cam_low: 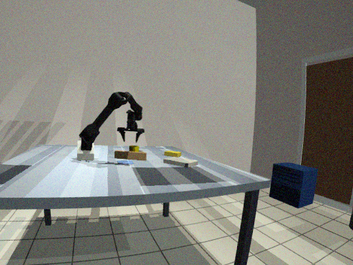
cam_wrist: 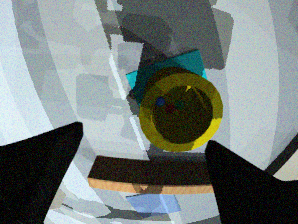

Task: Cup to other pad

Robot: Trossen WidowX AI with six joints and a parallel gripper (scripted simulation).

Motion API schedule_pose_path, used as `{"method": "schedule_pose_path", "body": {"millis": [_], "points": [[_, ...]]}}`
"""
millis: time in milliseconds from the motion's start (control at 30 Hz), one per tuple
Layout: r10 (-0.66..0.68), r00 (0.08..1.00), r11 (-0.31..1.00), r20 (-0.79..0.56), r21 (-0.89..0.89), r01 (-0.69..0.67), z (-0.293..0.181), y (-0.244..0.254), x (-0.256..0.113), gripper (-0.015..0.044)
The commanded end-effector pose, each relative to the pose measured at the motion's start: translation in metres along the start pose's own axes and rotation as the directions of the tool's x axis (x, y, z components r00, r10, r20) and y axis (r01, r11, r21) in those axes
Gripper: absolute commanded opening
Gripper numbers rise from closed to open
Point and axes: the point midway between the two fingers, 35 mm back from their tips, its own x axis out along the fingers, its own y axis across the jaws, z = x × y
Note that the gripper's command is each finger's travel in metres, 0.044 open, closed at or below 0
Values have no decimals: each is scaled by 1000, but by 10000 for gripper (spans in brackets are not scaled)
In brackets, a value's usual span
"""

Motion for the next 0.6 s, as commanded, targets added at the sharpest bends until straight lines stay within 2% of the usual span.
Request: {"method": "schedule_pose_path", "body": {"millis": [0, 333, 567], "points": [[-1, 1000, 1000, 13, 7, 0, 2, -1, -17, 440], [1, 1000, 1000, 16, 10, -1, 0, 0, -52, 440], [-2, 1000, 1000, 12, 4, 2, 0, 1, -49, 440]]}}
